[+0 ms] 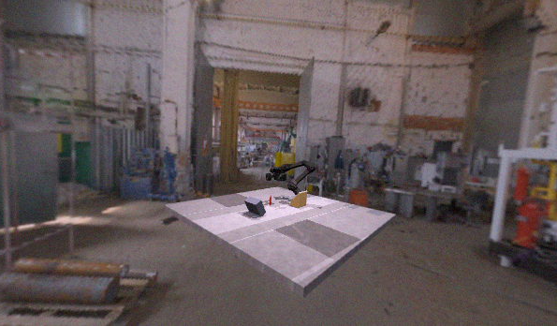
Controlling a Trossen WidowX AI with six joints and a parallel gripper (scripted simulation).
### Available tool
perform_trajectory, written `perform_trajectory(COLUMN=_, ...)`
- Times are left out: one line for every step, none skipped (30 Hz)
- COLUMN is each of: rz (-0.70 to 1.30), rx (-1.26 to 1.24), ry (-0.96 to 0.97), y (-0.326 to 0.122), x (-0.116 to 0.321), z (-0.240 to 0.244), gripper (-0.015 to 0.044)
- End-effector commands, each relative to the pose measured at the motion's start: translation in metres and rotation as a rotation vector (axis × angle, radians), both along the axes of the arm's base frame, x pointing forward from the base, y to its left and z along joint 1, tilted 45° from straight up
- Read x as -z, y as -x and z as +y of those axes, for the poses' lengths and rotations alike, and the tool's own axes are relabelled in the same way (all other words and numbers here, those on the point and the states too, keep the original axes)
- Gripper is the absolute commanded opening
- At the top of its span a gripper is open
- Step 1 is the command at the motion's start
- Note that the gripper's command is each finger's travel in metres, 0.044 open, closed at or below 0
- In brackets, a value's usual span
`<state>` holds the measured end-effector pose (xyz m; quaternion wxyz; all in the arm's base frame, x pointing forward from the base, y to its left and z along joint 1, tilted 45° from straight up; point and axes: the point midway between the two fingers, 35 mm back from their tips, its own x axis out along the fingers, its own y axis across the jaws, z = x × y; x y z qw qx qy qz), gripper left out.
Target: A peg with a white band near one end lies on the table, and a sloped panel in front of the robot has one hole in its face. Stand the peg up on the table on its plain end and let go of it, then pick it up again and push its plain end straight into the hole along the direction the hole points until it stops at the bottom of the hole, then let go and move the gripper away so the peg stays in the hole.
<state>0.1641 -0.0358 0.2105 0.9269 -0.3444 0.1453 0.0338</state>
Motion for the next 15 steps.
perform_trajectory(rz=0.063, rx=0.037, ry=-0.08, y=-0.001, x=0.006, z=-0.005, gripper=0.044)
perform_trajectory(rz=0.084, rx=0.048, ry=-0.104, y=-0.002, x=0.007, z=-0.006, gripper=0.044)
perform_trajectory(rz=0.106, rx=0.06, ry=-0.127, y=-0.002, x=0.01, z=-0.007, gripper=0.044)
perform_trajectory(rz=0.128, rx=0.072, ry=-0.15, y=-0.002, x=0.012, z=-0.008, gripper=0.044)
perform_trajectory(rz=0.151, rx=0.084, ry=-0.173, y=-0.002, x=0.014, z=-0.009, gripper=0.044)
perform_trajectory(rz=0.175, rx=0.096, ry=-0.194, y=-0.003, x=0.016, z=-0.01, gripper=0.044)
perform_trajectory(rz=0.198, rx=0.109, ry=-0.214, y=-0.003, x=0.019, z=-0.011, gripper=0.044)
perform_trajectory(rz=0.222, rx=0.122, ry=-0.234, y=-0.003, x=0.021, z=-0.012, gripper=0.044)
perform_trajectory(rz=0.246, rx=0.135, ry=-0.252, y=-0.003, x=0.023, z=-0.013, gripper=0.044)
perform_trajectory(rz=0.271, rx=0.148, ry=-0.27, y=-0.003, x=0.026, z=-0.014, gripper=0.044)
perform_trajectory(rz=0.295, rx=0.162, ry=-0.286, y=-0.003, x=0.028, z=-0.015, gripper=0.044)
perform_trajectory(rz=0.32, rx=0.176, ry=-0.302, y=-0.003, x=0.03, z=-0.015, gripper=0.044)
perform_trajectory(rz=0.347, rx=0.191, ry=-0.317, y=-0.003, x=0.033, z=-0.016, gripper=0.044)
perform_trajectory(rz=0.374, rx=0.206, ry=-0.332, y=-0.002, x=0.035, z=-0.017, gripper=0.044)
perform_trajectory(rz=0.401, rx=0.221, ry=-0.345, y=-0.002, x=0.038, z=-0.018, gripper=0.044)
